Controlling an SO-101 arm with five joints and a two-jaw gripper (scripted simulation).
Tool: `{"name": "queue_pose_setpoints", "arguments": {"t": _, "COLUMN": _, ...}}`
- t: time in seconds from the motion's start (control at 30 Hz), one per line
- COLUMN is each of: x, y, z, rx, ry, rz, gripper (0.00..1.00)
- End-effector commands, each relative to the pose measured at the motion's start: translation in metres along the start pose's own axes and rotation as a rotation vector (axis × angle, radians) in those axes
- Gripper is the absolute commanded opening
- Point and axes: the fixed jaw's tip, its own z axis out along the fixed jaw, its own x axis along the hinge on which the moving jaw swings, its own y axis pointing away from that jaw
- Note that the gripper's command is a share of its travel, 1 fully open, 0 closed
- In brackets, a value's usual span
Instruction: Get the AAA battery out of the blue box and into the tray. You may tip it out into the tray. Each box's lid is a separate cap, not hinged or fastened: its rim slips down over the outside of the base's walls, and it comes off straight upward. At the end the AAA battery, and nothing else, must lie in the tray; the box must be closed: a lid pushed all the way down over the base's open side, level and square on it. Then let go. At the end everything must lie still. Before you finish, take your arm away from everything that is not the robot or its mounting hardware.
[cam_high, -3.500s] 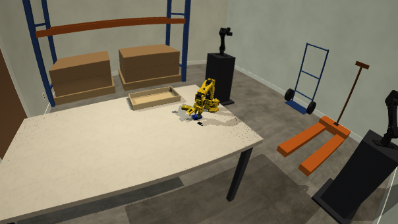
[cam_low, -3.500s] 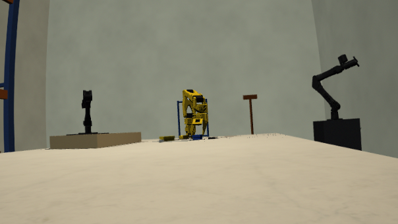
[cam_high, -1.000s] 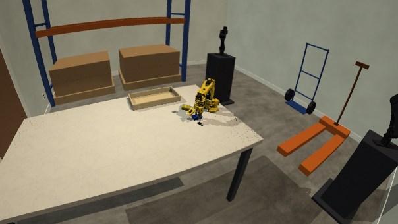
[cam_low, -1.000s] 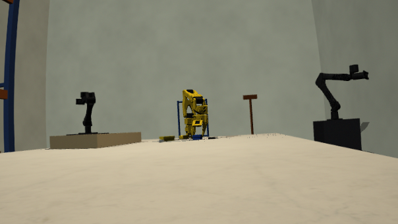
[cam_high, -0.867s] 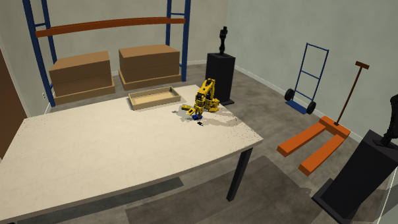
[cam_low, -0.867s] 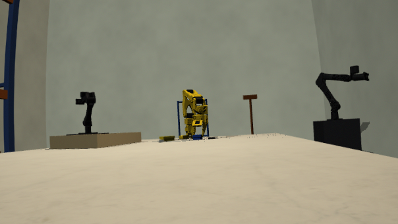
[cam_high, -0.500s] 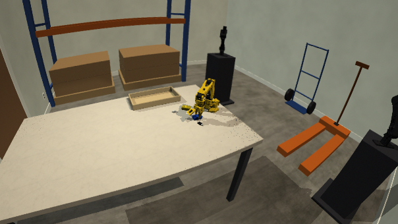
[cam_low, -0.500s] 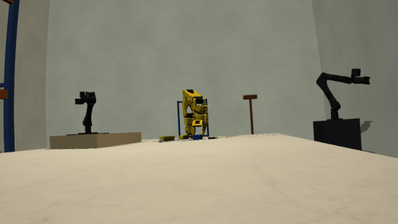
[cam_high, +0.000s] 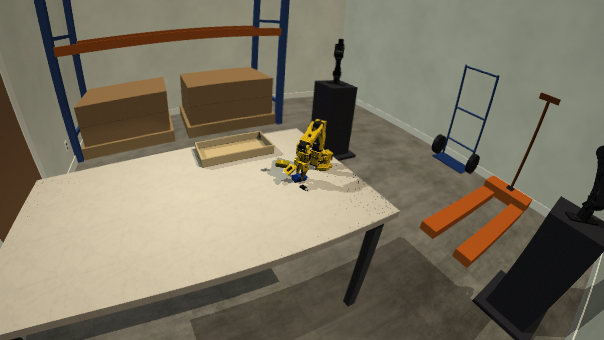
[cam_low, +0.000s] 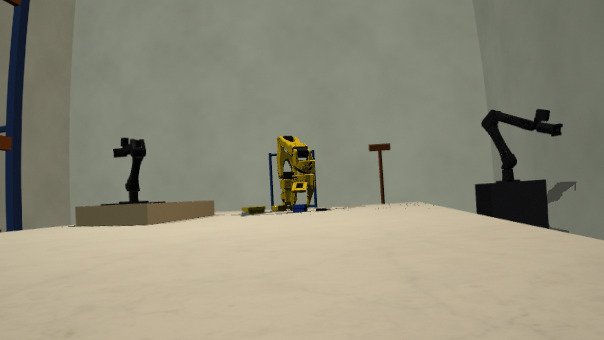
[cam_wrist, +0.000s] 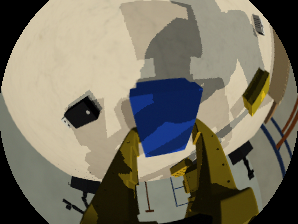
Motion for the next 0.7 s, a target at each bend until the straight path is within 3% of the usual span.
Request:
{"name": "queue_pose_setpoints", "arguments": {"t": 0.0, "x": -0.003, "y": 0.004, "z": -0.005, "rx": -0.015, "ry": -0.022, "rz": 0.002, "gripper": 0.21}}
{"name": "queue_pose_setpoints", "arguments": {"t": 0.67, "x": -0.004, "y": 0.004, "z": -0.015, "rx": -0.015, "ry": -0.022, "rz": 0.002, "gripper": 0.21}}
